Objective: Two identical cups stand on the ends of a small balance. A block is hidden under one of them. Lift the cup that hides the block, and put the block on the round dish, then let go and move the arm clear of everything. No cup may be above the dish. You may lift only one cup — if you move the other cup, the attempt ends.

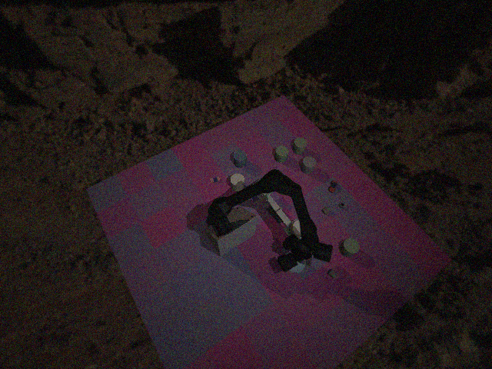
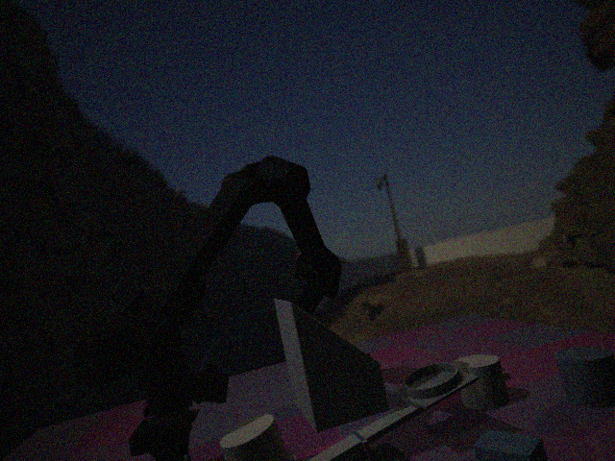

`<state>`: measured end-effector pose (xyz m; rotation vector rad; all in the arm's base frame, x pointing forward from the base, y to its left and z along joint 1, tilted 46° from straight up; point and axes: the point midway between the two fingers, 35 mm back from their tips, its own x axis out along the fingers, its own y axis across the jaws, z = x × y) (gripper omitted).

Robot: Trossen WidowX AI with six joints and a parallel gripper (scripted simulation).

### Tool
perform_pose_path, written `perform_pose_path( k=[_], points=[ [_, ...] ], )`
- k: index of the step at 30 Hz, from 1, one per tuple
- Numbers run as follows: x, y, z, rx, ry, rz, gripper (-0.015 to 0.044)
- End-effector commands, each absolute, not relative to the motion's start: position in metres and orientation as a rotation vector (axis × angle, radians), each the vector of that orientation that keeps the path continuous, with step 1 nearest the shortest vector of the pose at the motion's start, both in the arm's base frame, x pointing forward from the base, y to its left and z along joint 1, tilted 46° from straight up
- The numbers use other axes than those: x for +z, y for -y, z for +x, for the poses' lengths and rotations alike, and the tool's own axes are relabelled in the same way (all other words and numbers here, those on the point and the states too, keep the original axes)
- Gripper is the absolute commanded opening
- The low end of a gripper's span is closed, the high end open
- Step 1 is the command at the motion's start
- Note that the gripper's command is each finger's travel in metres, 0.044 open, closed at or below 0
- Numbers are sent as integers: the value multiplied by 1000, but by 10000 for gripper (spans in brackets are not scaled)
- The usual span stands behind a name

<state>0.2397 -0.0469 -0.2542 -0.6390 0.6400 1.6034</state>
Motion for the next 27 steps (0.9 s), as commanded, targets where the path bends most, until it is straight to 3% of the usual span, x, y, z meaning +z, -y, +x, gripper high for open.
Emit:
perform_pose_path(
  k=[1, 6, 22, 27],
  points=[
    [-260, 41, 238, 1602, -638, -632, 0],
    [-264, 36, 237, 1602, -638, -632, 0],
    [-258, 42, 239, 1605, -640, -636, 420],
    [-220, 81, 244, 1602, -641, -635, 440]
  ],
)
